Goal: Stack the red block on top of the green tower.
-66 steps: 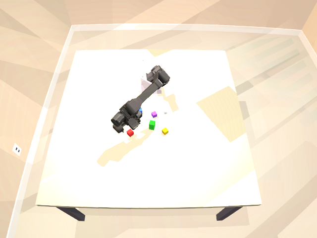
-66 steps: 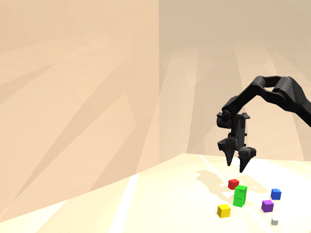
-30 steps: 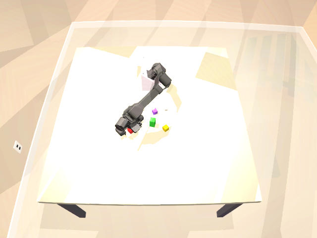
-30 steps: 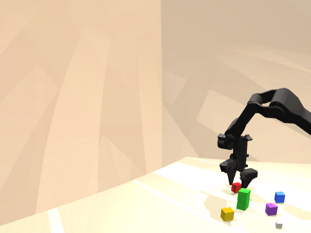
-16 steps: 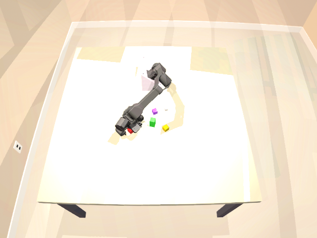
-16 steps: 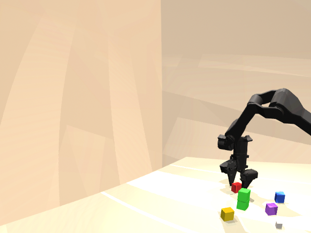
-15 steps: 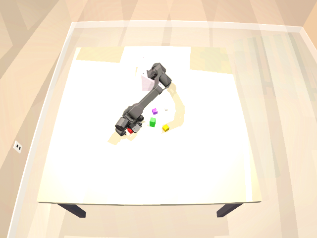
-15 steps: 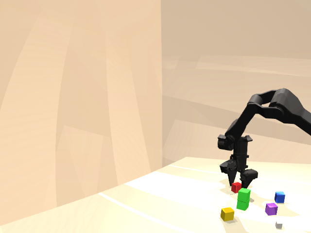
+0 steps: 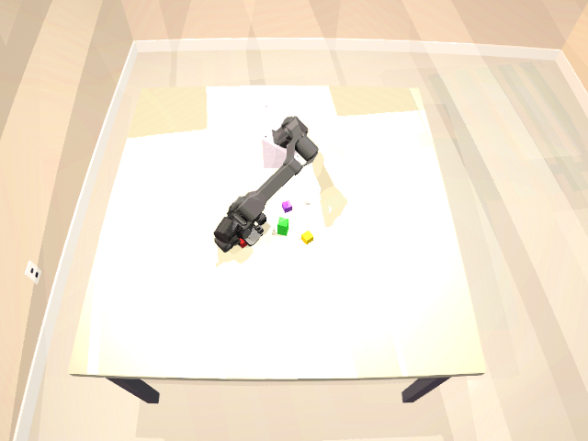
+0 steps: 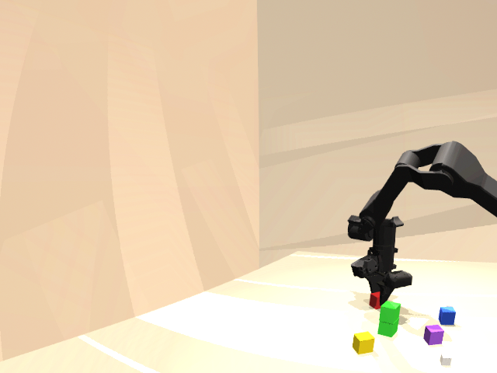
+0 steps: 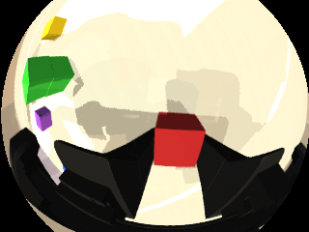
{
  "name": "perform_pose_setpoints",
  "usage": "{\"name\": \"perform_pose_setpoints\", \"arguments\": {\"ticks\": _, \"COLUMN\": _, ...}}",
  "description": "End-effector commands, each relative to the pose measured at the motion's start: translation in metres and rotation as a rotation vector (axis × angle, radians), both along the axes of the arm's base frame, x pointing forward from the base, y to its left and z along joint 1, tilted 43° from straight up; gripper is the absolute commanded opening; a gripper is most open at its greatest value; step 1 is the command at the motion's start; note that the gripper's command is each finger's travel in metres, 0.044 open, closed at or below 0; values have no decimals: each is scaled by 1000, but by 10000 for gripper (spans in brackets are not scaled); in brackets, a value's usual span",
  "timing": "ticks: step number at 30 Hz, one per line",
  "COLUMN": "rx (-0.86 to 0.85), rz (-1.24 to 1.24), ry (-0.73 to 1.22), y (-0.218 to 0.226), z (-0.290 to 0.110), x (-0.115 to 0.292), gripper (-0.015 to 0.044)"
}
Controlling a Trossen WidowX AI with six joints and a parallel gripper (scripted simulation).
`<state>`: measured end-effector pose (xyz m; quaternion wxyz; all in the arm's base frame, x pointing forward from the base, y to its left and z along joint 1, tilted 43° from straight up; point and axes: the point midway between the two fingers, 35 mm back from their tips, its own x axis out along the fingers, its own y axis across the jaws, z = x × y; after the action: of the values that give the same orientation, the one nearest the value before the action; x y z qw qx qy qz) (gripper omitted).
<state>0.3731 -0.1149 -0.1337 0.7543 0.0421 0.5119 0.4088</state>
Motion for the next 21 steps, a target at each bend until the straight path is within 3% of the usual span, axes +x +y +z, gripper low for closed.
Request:
{"name": "perform_pose_setpoints", "arguments": {"ticks": 1, "rx": 3, "rz": -3, "ry": 1, "y": 0, "z": 0, "x": 0, "gripper": 105}}
{"name": "perform_pose_setpoints", "arguments": {"ticks": 6, "rx": 2, "rz": -3, "ry": 2, "y": -8, "z": 9, "x": -1, "gripper": 0}}
{"name": "perform_pose_setpoints", "arguments": {"ticks": 21, "rx": -1, "rz": -3, "ry": 3, "y": -66, "z": 72, "x": -14, "gripper": 0}}
